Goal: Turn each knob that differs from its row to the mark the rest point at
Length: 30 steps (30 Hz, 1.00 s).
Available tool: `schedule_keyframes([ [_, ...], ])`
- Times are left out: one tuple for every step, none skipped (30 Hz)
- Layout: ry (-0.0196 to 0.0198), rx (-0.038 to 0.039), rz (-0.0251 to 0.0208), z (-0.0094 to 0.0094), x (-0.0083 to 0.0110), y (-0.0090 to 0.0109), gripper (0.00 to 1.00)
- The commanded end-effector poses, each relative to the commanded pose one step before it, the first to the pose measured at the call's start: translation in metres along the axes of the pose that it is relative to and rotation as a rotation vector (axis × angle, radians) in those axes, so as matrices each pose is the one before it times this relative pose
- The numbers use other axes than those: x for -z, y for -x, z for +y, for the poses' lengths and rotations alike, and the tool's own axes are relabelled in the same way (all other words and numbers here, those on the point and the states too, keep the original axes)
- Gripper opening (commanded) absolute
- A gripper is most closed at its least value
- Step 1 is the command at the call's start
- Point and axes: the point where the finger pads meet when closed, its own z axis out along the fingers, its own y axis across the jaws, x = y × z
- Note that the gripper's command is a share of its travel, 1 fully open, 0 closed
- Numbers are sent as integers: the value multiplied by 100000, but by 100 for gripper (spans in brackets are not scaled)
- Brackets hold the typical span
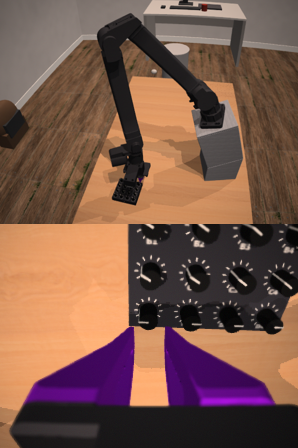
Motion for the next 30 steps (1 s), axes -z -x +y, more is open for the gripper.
schedule_keyframes([
  [1321,710,130,778,-369,-194,19],
  [0,0,0,0,0,0,19],
  [0,0,0,0,0,0,19],
  [0,0,0,0,0,0,19],
  [0,0,0,0,0,0,19],
  [-4,-1,-2,-2,0,1,19],
  [-30,-3,-15,-11,-3,5,19],
  [-80,-9,-41,-29,-8,12,19],
  [-151,-17,-77,-55,-16,23,19],
  [-237,-26,-121,-86,-25,36,19],
  [-105,-13,-48,-65,-35,21,19],
  [-48,-8,-15,-63,-45,16,19],
  [0,0,0,0,0,0,19],
  [0,0,0,0,0,0,19],
  [252,22,148,1,-56,-22,19],
  [-626,-69,-317,-229,-65,96,19],
  [-319,-38,-150,-163,-76,57,19],
  [-113,-17,-38,-81,-79,9,19],
  [-1,-6,23,-11,-79,-31,19],
  [-1,-7,25,-12,-85,-33,19],
  [60,-1,58,25,-85,-55,19],
  [159,9,110,86,-81,-88,19],
  [88,2,72,42,-85,-65,19],
  [-18,-39,16,-24,-90,-29,19],
  [-88,-97,-21,-71,-92,-3,19],
  [-113,-95,-31,-81,-89,4,19],
  [-60,-83,-1,-42,-80,-15,19],
  [42,-57,46,19,-67,-40,19],
  [198,20,107,90,-53,-49,19],
  [0,0,0,0,0,0,19],
])
